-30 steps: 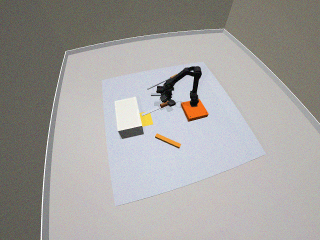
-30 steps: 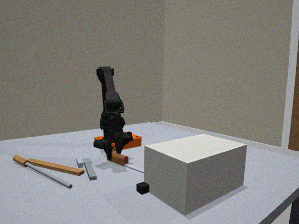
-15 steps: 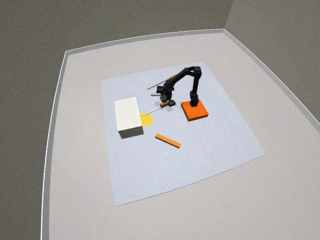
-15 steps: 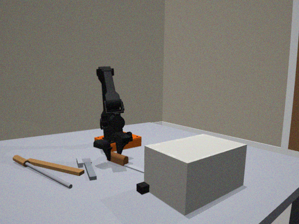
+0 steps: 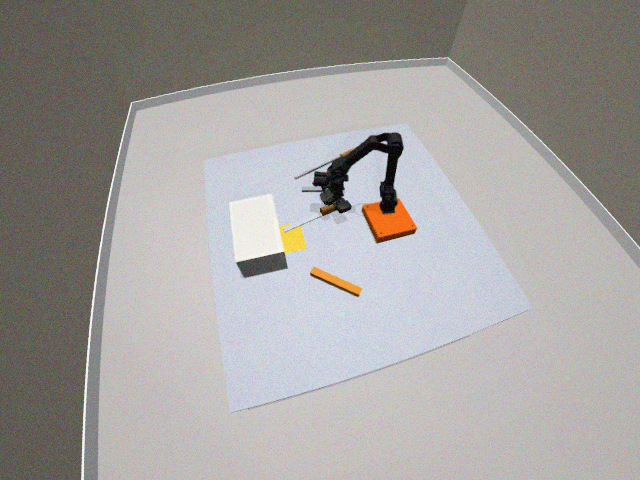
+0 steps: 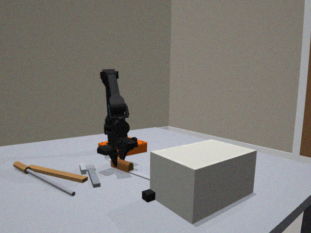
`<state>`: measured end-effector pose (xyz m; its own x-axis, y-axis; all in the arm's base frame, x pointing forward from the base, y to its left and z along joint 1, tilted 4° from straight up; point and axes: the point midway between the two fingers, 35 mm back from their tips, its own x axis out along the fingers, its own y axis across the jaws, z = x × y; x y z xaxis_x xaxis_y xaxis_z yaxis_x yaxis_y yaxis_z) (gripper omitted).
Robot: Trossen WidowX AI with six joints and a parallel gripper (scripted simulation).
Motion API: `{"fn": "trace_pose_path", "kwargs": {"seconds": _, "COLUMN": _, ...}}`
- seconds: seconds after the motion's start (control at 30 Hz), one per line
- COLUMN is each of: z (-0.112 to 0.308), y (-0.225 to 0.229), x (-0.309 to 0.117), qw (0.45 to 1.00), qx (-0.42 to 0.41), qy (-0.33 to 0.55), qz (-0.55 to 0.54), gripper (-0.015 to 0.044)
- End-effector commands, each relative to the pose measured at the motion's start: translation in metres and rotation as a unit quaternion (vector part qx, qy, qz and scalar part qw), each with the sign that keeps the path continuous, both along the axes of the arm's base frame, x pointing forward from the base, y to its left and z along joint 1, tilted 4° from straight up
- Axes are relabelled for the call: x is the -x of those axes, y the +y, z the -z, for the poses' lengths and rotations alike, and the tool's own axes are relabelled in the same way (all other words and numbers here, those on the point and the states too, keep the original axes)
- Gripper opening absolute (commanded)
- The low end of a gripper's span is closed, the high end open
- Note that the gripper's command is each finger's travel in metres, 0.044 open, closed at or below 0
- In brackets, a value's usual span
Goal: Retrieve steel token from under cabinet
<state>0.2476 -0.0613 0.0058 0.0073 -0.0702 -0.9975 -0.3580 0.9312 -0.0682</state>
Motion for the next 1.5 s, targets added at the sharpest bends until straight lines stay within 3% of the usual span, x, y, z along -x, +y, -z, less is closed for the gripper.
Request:
{"fn": "trace_pose_path", "kwargs": {"seconds": 0.0, "z": 0.0, "y": 0.0, "x": 0.0, "qw": 1.0, "qx": 0.001, "qy": -0.001, "qz": 0.0, "gripper": 0.0105}}
{"fn": "trace_pose_path", "kwargs": {"seconds": 0.13, "z": 0.0, "y": 0.0, "x": 0.0, "qw": 1.0, "qx": 0.001, "qy": -0.001, "qz": 0.0, "gripper": 0.0}}
{"fn": "trace_pose_path", "kwargs": {"seconds": 1.47, "z": 0.0, "y": 0.017, "x": -0.045, "qw": 1.0, "qx": 0.0, "qy": 0.0, "qz": -0.001, "gripper": 0.0}}
